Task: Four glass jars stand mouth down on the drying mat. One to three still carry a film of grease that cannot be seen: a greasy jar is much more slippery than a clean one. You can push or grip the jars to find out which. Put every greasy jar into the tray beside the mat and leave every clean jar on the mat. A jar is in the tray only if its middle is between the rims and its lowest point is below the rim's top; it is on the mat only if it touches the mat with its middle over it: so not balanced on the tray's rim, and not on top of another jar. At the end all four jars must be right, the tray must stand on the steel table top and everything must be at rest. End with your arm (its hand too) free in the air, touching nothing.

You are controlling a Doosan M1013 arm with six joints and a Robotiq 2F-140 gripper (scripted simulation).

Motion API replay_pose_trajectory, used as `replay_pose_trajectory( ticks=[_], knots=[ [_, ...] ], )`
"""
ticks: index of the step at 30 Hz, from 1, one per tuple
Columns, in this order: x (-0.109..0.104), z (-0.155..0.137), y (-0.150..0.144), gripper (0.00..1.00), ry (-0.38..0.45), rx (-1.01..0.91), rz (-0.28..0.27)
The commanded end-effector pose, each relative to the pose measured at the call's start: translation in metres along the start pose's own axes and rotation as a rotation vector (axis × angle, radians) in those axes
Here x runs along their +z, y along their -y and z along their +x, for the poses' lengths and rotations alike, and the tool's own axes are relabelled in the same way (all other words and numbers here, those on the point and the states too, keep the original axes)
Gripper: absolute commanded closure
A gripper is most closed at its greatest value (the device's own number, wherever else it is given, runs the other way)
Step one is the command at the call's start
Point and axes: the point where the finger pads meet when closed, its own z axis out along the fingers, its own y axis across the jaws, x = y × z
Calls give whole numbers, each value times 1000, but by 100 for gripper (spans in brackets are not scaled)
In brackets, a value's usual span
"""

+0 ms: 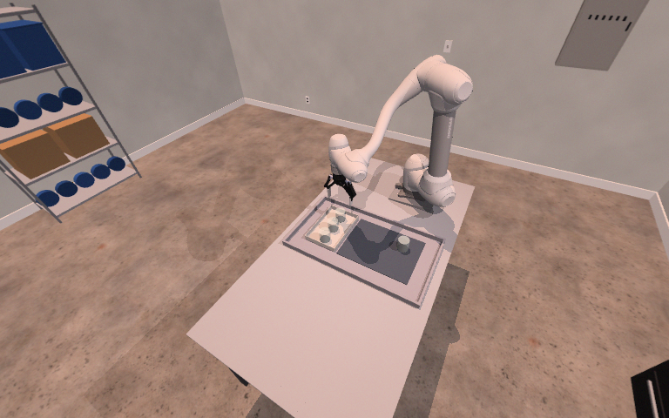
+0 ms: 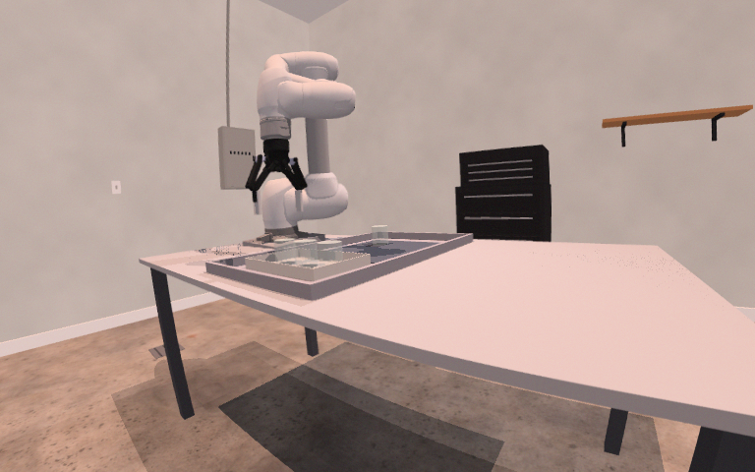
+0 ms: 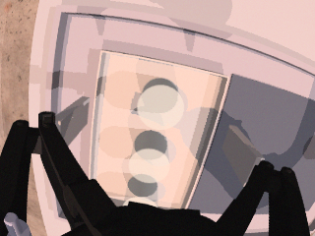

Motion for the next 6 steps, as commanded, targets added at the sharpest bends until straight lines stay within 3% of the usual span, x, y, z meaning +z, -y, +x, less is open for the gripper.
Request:
replay_pose_trajectory(
  ticks=[1, 6],
  knots=[
    [-4, -2, -1, 0, 2, -3, -3],
    [-4, -2, -1, 0, 2, -3, -3]
  ],
)
